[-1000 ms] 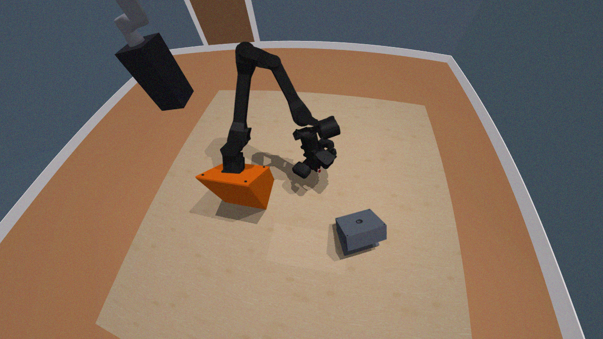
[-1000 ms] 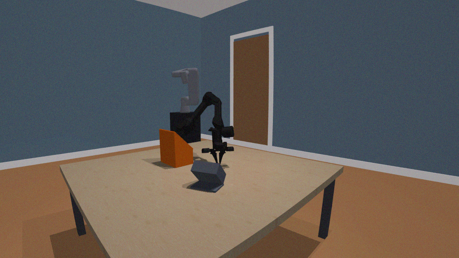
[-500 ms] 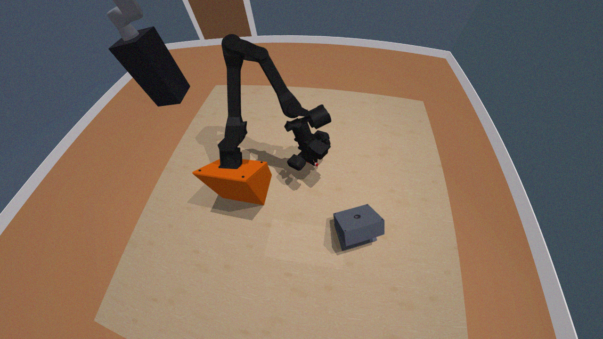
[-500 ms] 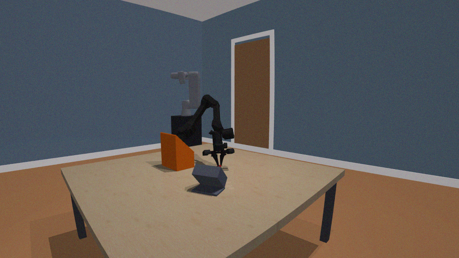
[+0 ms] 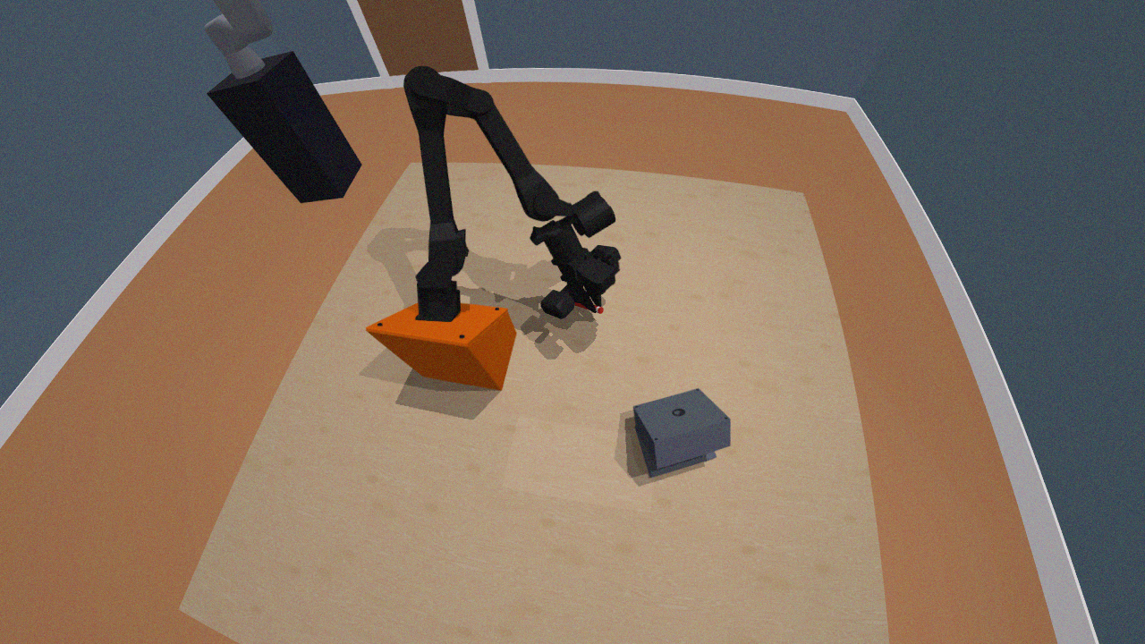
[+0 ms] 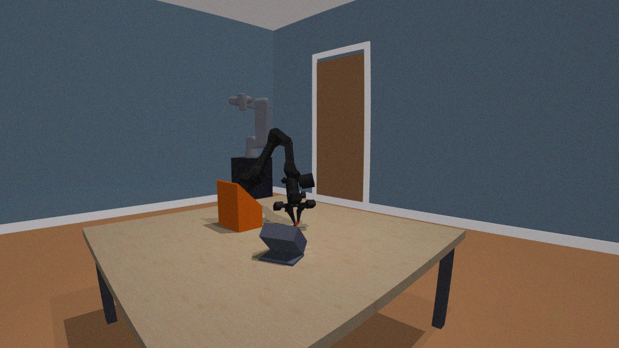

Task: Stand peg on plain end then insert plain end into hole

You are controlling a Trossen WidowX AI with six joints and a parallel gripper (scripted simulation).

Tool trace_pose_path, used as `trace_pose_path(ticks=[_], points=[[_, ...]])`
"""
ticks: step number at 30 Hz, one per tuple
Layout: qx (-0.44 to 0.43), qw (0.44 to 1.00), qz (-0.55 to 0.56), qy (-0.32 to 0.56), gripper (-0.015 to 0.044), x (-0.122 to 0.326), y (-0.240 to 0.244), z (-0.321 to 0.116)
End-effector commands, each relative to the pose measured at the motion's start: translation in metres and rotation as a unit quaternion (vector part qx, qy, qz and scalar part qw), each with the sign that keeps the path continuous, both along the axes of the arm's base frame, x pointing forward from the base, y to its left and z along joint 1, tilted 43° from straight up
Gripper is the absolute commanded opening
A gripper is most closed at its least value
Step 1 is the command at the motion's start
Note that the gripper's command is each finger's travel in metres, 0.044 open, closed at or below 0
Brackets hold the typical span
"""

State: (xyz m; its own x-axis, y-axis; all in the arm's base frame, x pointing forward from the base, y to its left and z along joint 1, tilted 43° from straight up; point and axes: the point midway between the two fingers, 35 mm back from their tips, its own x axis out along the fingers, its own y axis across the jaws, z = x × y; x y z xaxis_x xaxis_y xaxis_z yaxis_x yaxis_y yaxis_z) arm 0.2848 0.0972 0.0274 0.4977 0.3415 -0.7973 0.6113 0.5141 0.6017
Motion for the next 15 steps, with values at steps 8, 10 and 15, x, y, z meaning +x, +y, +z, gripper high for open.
trace_pose_path(ticks=[8,10,15], points=[[-0.029,0.999,-0.031,-0.021,0.005,-0.0076,0.0,0.0027],[-0.034,0.998,-0.036,-0.026,0.005,-0.0086,0.0003,0.0036],[-0.047,0.997,-0.049,-0.037,0.005,-0.0112,0.0009,0.0057]])
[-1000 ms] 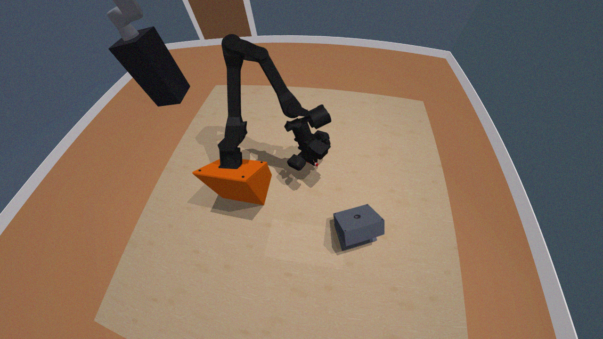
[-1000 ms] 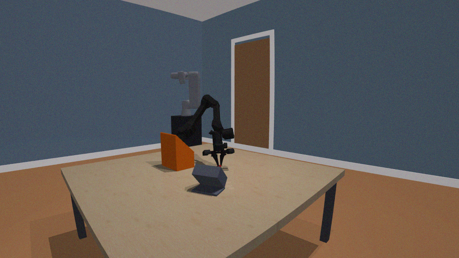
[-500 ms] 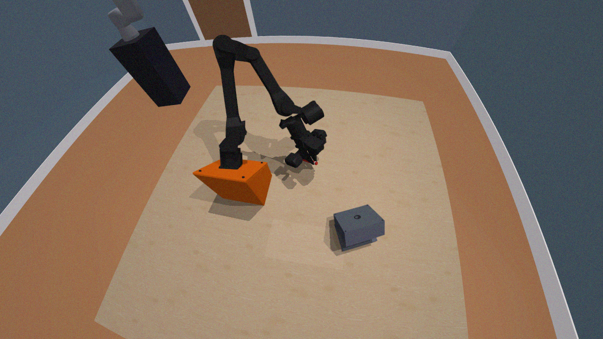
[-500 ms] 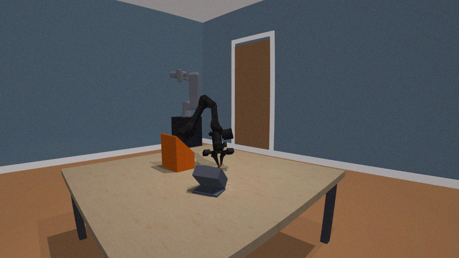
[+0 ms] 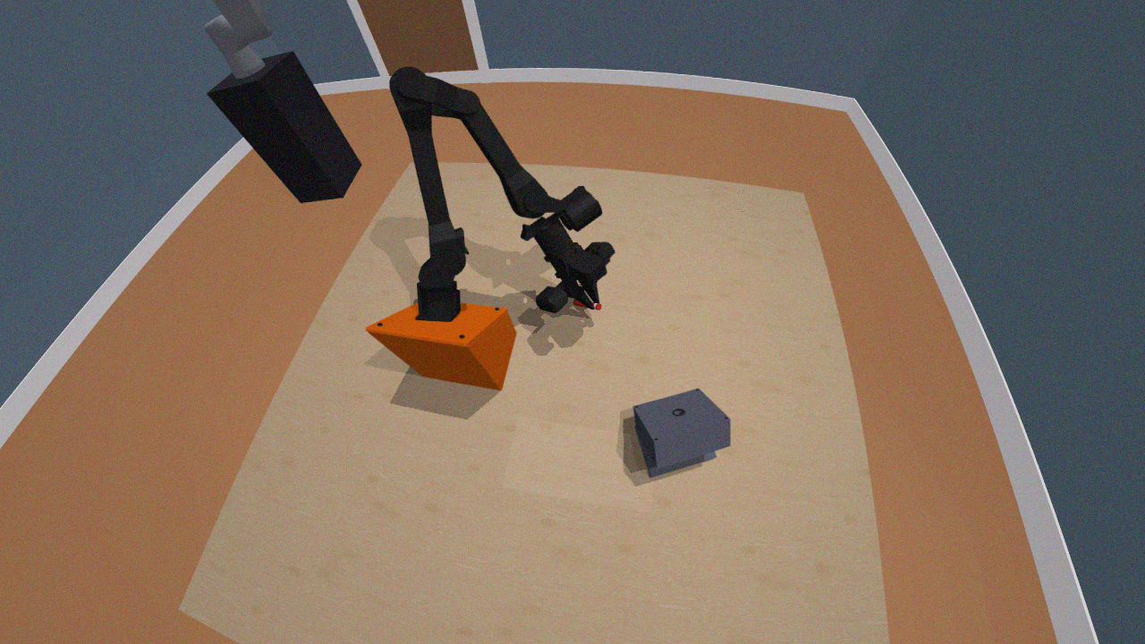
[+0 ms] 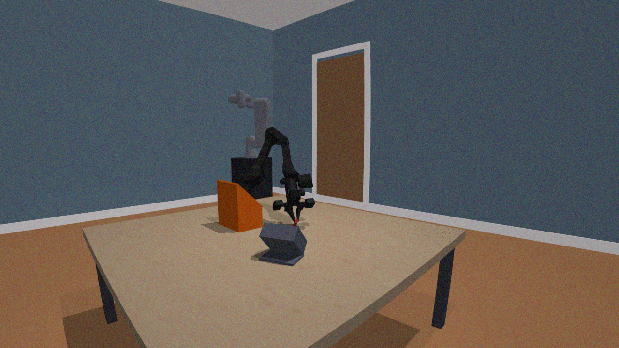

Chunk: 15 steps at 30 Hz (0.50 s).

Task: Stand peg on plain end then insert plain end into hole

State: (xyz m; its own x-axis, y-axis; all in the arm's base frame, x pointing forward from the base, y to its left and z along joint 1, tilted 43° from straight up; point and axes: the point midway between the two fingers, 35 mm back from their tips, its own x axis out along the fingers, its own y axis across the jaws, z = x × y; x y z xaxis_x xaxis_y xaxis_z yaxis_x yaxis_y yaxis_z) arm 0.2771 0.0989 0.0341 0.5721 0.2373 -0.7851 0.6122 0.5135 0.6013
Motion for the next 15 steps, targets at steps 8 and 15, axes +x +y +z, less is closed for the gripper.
trace_pose_path(ticks=[8,15], points=[[-0.029,0.999,-0.031,-0.022,0.005,-0.0077,0.0005,0.0022],[-0.047,0.997,-0.049,-0.037,0.005,-0.0114,0.0019,0.0048]])
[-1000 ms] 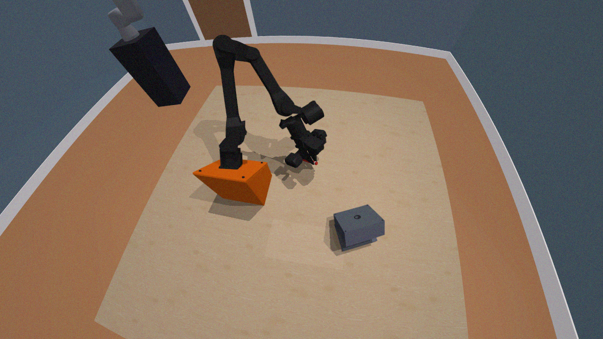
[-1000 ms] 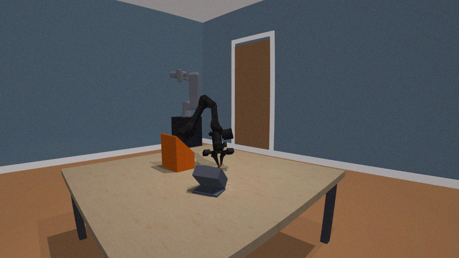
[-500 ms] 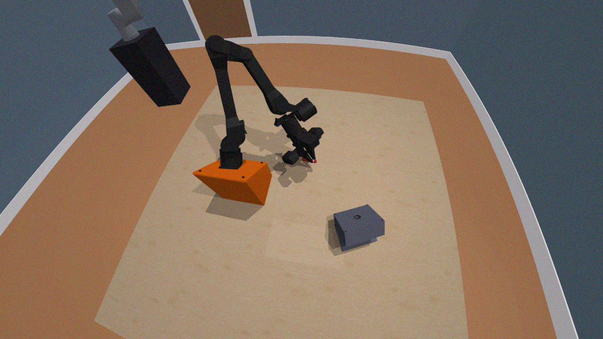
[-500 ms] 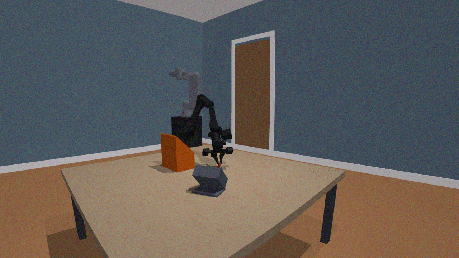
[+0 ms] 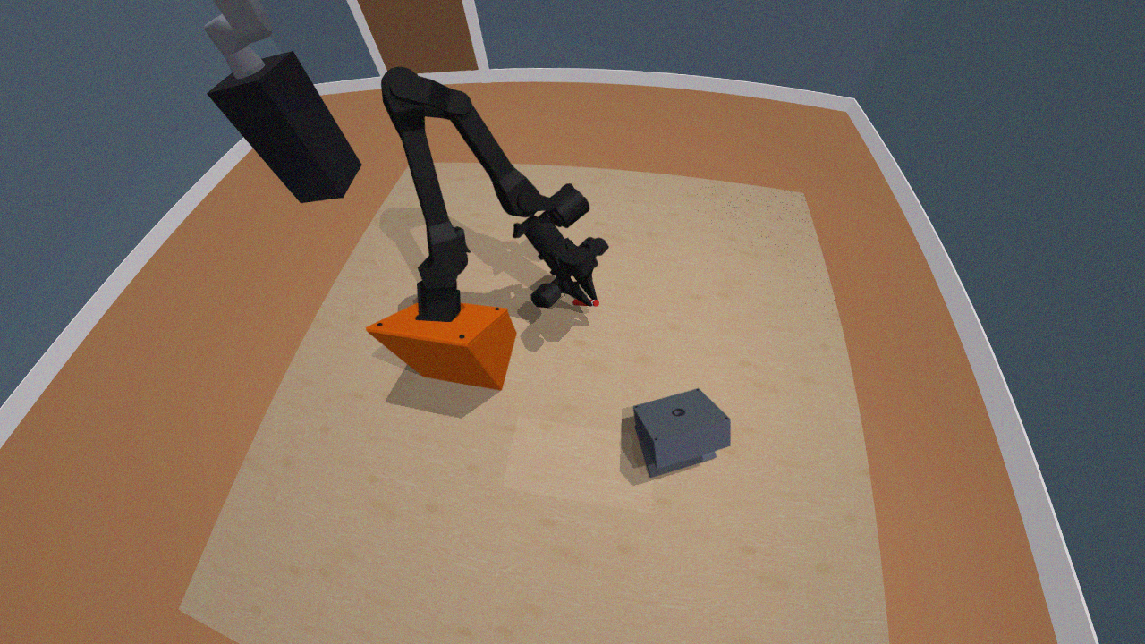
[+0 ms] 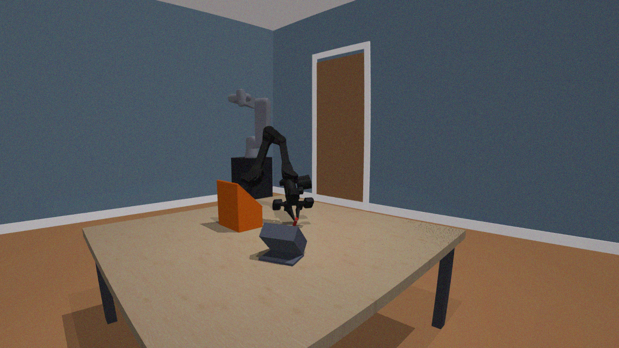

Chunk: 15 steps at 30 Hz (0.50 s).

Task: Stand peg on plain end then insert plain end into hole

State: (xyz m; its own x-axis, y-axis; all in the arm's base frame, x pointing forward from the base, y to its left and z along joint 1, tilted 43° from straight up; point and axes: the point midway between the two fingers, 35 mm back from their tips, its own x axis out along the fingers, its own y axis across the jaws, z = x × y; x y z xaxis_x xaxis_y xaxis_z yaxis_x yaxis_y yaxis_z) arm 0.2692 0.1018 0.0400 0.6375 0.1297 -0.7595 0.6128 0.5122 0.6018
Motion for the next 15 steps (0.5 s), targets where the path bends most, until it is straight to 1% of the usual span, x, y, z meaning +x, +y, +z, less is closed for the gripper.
trace_pose_path(ticks=[1,15], points=[[-0.011,1.0,-0.013,-0.006,0.005,-0.0041,-0.0007,-0.0008],[-0.048,0.997,-0.049,-0.037,0.005,-0.0117,0.0028,0.0037]])
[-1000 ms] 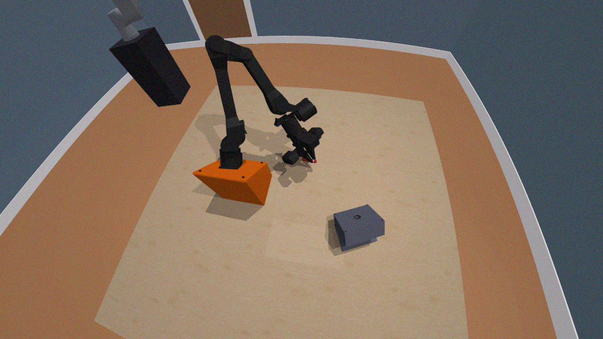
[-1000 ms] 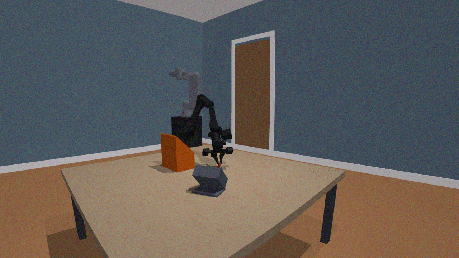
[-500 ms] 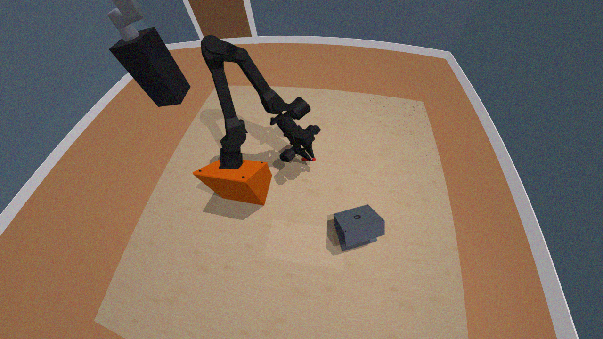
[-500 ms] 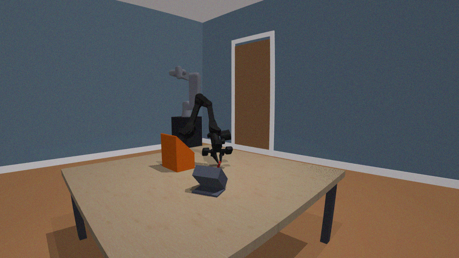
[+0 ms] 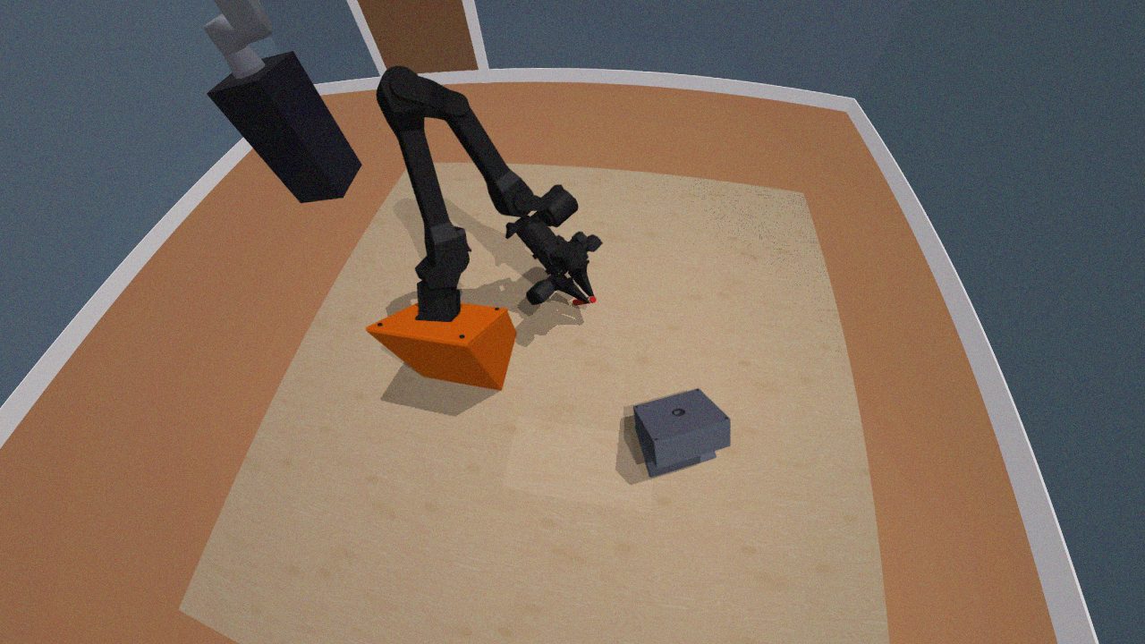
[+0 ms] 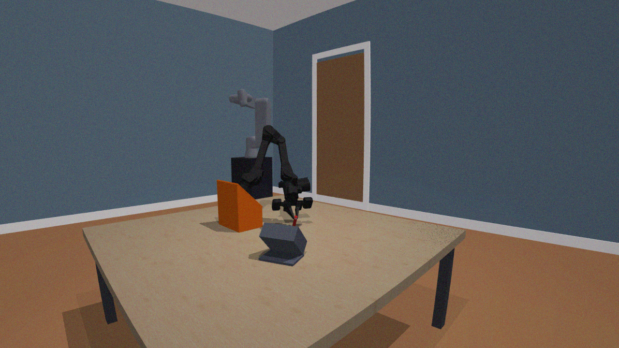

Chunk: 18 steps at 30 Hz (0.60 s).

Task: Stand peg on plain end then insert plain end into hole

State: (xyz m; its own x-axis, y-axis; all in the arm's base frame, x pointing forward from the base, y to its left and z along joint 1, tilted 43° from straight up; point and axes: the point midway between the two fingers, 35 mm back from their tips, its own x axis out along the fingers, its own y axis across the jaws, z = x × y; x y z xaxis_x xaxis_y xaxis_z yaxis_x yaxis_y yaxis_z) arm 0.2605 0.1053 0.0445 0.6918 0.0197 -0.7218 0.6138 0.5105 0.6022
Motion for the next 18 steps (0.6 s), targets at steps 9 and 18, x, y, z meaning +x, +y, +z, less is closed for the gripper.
trace_pose_path(ticks=[9,18], points=[[-0.033,0.999,-0.033,-0.024,0.005,-0.0079,0.0019,0.0017],[-0.056,0.996,-0.057,-0.043,0.005,-0.0128,0.0048,0.0039]])
